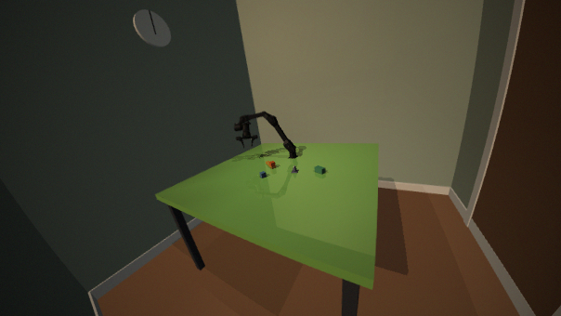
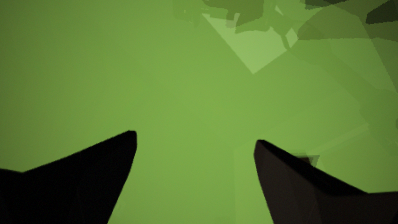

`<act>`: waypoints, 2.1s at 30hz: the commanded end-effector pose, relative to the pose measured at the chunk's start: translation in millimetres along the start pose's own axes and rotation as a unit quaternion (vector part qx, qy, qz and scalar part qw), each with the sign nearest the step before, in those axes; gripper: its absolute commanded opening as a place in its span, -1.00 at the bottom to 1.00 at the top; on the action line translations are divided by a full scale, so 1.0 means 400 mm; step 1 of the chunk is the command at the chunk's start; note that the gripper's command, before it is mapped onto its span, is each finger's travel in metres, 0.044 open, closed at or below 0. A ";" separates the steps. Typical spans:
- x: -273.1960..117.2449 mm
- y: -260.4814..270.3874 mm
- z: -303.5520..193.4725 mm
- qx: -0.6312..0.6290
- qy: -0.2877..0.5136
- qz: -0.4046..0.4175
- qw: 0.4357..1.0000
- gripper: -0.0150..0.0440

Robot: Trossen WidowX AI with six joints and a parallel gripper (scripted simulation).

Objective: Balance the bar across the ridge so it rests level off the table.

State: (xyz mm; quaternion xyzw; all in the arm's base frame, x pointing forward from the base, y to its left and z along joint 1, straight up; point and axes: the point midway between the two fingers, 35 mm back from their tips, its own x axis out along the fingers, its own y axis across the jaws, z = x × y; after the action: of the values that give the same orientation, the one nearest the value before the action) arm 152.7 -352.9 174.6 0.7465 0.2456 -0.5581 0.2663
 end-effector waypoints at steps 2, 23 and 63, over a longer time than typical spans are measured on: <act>0.005 -0.018 -0.061 -0.004 -0.013 -0.011 1.000 0.58; 0.065 -0.127 -0.307 -0.038 -0.051 -0.051 0.997 0.58; 0.271 -0.381 -0.467 -0.089 -0.110 -0.063 0.988 0.58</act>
State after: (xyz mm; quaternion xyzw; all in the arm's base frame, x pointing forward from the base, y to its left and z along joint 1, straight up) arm 211.8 -107.5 116.4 0.6399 0.3100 -0.6241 0.3239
